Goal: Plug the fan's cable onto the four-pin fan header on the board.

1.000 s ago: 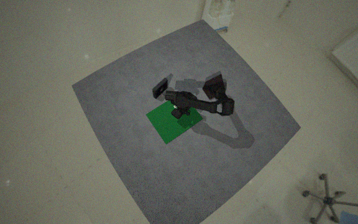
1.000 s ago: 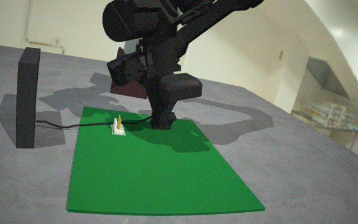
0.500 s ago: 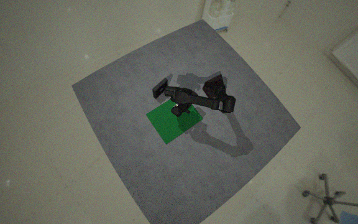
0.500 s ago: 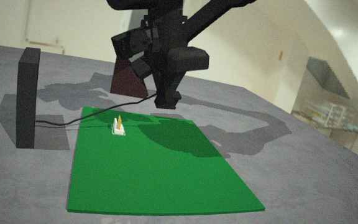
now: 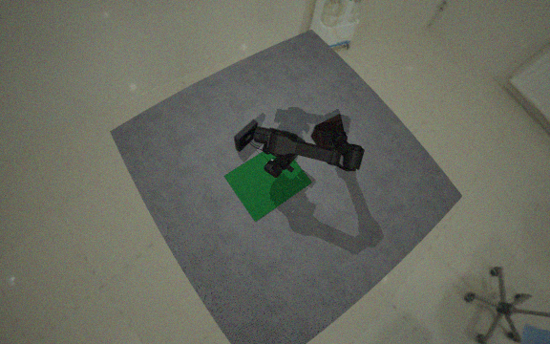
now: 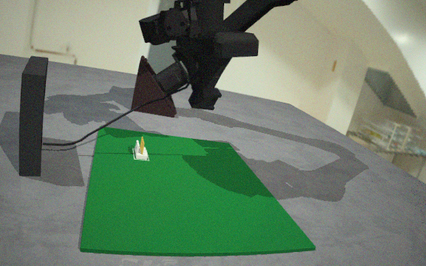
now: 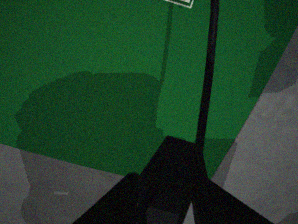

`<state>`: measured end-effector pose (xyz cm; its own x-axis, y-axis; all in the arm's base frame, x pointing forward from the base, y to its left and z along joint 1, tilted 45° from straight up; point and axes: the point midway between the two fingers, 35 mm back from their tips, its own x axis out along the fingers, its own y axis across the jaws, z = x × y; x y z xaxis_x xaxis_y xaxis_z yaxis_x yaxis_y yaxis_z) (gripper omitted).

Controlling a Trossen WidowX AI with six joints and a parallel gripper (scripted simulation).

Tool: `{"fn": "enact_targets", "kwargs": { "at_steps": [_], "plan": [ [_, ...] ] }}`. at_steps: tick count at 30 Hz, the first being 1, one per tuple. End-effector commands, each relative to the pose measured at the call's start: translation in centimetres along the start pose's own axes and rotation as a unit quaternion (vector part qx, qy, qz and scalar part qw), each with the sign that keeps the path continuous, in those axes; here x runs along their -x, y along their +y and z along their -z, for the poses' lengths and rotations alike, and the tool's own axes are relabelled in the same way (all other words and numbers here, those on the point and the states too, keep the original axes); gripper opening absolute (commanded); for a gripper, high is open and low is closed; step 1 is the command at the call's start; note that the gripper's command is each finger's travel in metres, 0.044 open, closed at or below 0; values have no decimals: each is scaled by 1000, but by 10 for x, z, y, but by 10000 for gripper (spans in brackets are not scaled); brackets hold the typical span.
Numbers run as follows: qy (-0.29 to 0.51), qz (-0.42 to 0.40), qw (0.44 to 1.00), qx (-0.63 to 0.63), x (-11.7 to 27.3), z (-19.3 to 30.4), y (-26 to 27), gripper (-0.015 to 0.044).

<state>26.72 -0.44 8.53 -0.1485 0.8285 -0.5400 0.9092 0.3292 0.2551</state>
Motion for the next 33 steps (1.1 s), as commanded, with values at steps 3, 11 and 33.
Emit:
{"fn": "enact_targets", "kwargs": {
  "at_steps": [3, 11, 33],
  "plan": [
    [-27, 9, 996, 86, 1, 1, 8, 0],
    [-64, 24, 974, 215, 0, 2, 22, 0],
    [-137, 77, 917, 367, -9, 3, 35, 0]
  ]
}}
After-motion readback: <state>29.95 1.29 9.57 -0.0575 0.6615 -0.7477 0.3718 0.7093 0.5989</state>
